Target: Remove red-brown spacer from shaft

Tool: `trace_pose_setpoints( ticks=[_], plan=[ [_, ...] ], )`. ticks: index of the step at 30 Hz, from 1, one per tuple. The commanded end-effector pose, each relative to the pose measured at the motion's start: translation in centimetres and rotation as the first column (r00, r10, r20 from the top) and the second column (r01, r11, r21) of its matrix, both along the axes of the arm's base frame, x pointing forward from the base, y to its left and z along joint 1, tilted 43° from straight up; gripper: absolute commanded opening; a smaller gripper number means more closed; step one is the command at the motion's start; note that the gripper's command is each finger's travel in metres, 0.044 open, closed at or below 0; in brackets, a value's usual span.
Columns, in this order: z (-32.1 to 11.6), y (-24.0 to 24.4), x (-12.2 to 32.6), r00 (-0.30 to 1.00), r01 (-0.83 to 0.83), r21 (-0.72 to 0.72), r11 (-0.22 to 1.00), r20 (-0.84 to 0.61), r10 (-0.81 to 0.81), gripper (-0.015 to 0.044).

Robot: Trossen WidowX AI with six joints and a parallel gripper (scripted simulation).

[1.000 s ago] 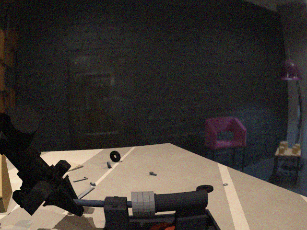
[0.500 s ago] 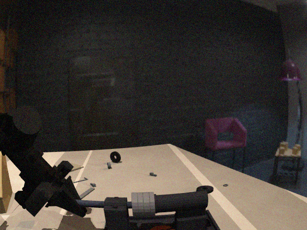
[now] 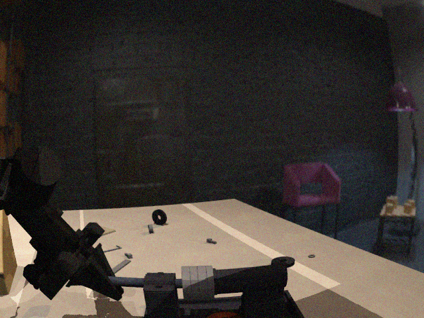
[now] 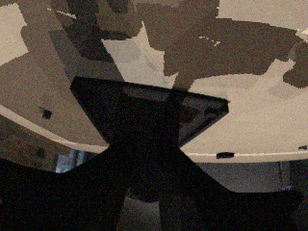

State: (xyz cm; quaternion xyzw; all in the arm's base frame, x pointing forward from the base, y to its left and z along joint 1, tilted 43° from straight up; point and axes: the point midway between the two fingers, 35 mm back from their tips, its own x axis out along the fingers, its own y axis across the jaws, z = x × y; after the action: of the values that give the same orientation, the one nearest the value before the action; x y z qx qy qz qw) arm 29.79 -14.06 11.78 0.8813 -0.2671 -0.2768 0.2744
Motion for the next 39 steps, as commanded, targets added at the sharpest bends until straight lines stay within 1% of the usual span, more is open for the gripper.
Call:
trace_pose_setpoints(
  ticks=[1,39],
  plan=[
    [0.2,0.0,0.3,1.000,-0.001,-0.001,1.000,0.004,0.002,0.0000],
    [0.6,-0.3,1.5,1.000,-0.001,-0.001,1.000,0.005,0.002,0.0000]
  ],
)
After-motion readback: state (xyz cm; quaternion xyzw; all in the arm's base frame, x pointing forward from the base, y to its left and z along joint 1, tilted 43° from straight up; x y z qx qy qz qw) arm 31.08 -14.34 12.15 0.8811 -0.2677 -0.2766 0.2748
